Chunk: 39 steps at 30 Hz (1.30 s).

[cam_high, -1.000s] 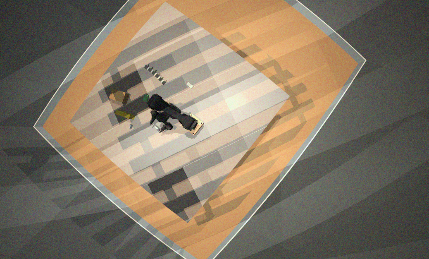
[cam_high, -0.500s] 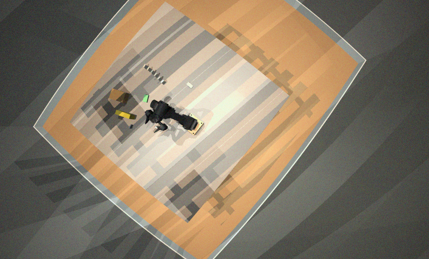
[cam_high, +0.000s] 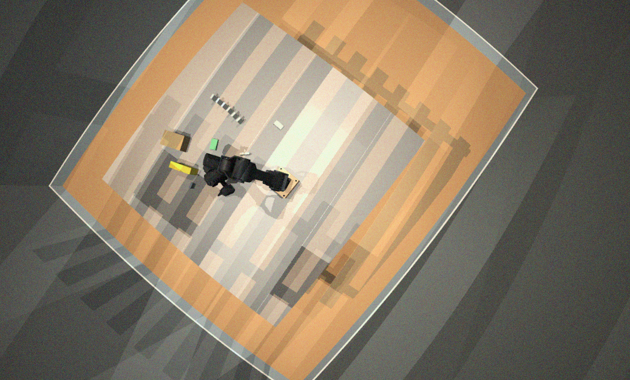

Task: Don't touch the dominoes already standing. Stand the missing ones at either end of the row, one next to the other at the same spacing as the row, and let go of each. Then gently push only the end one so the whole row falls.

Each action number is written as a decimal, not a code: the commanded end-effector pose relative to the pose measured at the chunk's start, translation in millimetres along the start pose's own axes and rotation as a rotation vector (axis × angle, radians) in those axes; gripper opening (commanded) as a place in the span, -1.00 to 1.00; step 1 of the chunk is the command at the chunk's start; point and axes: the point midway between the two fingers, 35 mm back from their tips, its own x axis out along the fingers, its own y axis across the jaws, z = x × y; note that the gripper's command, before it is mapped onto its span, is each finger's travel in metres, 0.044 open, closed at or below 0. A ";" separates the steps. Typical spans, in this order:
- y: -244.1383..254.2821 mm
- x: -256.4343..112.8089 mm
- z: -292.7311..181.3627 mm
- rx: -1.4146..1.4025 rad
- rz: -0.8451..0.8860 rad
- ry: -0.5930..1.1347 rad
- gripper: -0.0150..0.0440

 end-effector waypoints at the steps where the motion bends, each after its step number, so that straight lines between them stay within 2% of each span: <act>1: 11.8 -1.5 25.6 -0.048 -0.063 0.492 1.00; 13: 42.6 -45.4 34.3 -0.130 -0.050 0.852 1.00; 21: 58.0 -68.7 31.0 -0.142 -0.012 0.985 1.00; 39: 56.7 -67.4 30.2 -0.142 -0.012 0.985 1.00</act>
